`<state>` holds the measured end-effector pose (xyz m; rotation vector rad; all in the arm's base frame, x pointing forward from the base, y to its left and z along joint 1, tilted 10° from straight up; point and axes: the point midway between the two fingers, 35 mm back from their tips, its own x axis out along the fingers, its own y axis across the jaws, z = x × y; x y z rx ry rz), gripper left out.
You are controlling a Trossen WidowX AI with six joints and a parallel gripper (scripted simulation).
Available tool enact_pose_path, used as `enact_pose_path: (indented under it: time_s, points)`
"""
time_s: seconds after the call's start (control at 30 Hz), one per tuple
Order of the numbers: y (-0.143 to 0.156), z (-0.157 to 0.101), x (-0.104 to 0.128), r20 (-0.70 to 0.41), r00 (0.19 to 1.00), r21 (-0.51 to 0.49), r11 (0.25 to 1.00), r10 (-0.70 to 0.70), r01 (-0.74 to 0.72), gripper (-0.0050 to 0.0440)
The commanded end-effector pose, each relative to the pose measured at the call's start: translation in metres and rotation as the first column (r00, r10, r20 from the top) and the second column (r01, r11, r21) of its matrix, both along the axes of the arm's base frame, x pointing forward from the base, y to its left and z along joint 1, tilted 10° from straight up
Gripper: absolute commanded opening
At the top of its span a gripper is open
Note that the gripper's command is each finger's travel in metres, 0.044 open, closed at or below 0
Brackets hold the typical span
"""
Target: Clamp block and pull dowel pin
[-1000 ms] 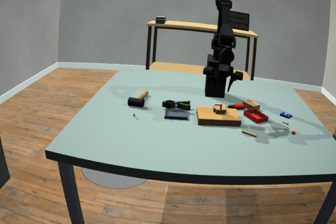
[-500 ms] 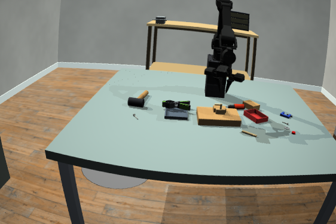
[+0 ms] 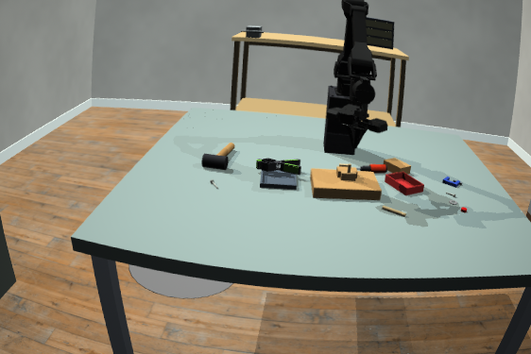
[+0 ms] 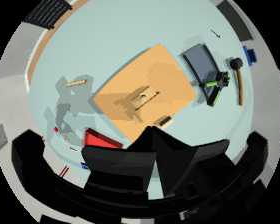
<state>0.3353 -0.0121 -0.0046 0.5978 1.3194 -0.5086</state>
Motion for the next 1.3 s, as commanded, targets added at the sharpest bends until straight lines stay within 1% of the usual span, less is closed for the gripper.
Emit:
enact_pose_path:
  time_s: [0.0,0.5,0.57,1.07,1.13,1.27]
  points:
    - [0.001,-0.004,-0.001,-0.009,0.999,0.002,0.999,-0.032,0.032,0.0000]
    - [0.007,-0.011,0.000,-0.013,0.963,0.044,0.962,-0.268,0.268,0.0000]
    - [0.007,-0.011,0.000,-0.013,0.963,0.044,0.962,-0.268,0.268,0.0000]
    - [0.013,-0.017,0.000,-0.026,0.873,0.083,0.869,-0.488,0.488,0.0000]
    - [0.013,-0.017,0.000,-0.026,0.873,0.083,0.869,-0.488,0.488,0.0000]
    - [0.015,-0.019,0.000,-0.031,0.840,0.093,0.835,-0.542,0.542,0.0000]
